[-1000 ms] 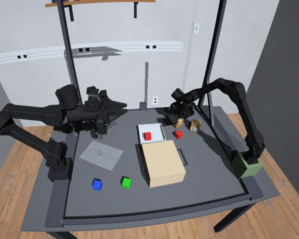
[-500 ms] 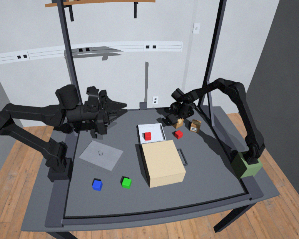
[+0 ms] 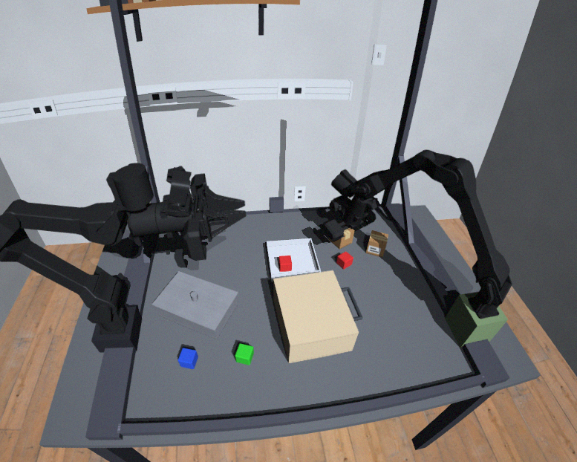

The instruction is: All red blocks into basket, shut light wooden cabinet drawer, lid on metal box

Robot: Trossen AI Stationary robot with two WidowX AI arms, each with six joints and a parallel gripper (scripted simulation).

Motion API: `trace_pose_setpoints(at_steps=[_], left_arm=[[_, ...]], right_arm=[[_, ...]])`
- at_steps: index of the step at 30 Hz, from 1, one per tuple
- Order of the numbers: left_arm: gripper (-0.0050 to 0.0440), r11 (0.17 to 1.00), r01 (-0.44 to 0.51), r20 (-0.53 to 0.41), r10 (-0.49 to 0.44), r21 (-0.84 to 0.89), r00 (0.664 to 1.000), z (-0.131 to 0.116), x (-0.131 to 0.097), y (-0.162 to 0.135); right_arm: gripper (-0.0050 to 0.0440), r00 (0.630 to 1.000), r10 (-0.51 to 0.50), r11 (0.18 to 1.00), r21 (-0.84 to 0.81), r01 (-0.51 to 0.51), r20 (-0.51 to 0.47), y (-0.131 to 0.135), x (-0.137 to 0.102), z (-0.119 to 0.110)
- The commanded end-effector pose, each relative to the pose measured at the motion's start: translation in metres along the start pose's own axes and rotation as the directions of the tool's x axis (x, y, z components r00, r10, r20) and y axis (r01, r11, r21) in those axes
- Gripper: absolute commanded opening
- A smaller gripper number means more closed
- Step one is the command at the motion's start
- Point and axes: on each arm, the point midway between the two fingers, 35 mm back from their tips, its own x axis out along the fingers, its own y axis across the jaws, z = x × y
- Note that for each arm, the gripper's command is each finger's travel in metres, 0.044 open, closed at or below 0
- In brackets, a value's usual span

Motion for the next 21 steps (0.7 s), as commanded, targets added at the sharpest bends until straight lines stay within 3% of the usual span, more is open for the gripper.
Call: trace_pose_setpoints(at_steps=[1,4,5,8,9,19,21], left_arm=[[0.0331,1.000,-0.008,0.081,0.008,0.000,0.997,0.025,-0.025,0.003],[0.0331,1.000,-0.008,0.081,0.008,0.000,0.997,0.025,-0.025,0.003],[0.0331,1.000,-0.004,0.053,0.004,-0.001,0.999,0.014,-0.031,0.002],[0.0331,1.000,-0.007,0.070,0.007,0.000,0.998,0.021,-0.031,0.003],[0.0331,1.000,-0.007,0.077,0.007,0.000,0.997,0.026,-0.046,0.004],[0.0331,1.000,-0.007,0.076,0.007,0.000,0.997,0.031,-0.087,0.004],[0.0331,1.000,-0.005,0.059,0.005,0.000,0.998,0.024,-0.070,0.003]], right_arm=[[0.0137,0.999,0.001,1.000,0.003,-0.001,0.034,0.000,-0.003,0.012],[0.0137,0.999,0.001,1.000,0.003,-0.001,0.034,0.000,-0.003,0.012],[0.0137,0.999,0.001,1.000,0.003,-0.001,0.034,0.000,-0.003,0.012],[0.0137,0.999,0.001,1.000,0.003,-0.001,0.034,0.000,-0.003,0.012],[0.0137,0.999,0.001,1.000,0.003,-0.001,0.034,0.000,-0.003,0.012],[0.0137,0.999,0.001,1.000,0.003,-0.001,0.034,0.000,-0.003,0.012],[0.0137,0.999,0.001,1.000,0.003,-0.001,0.034,0.000,-0.003,0.012]])
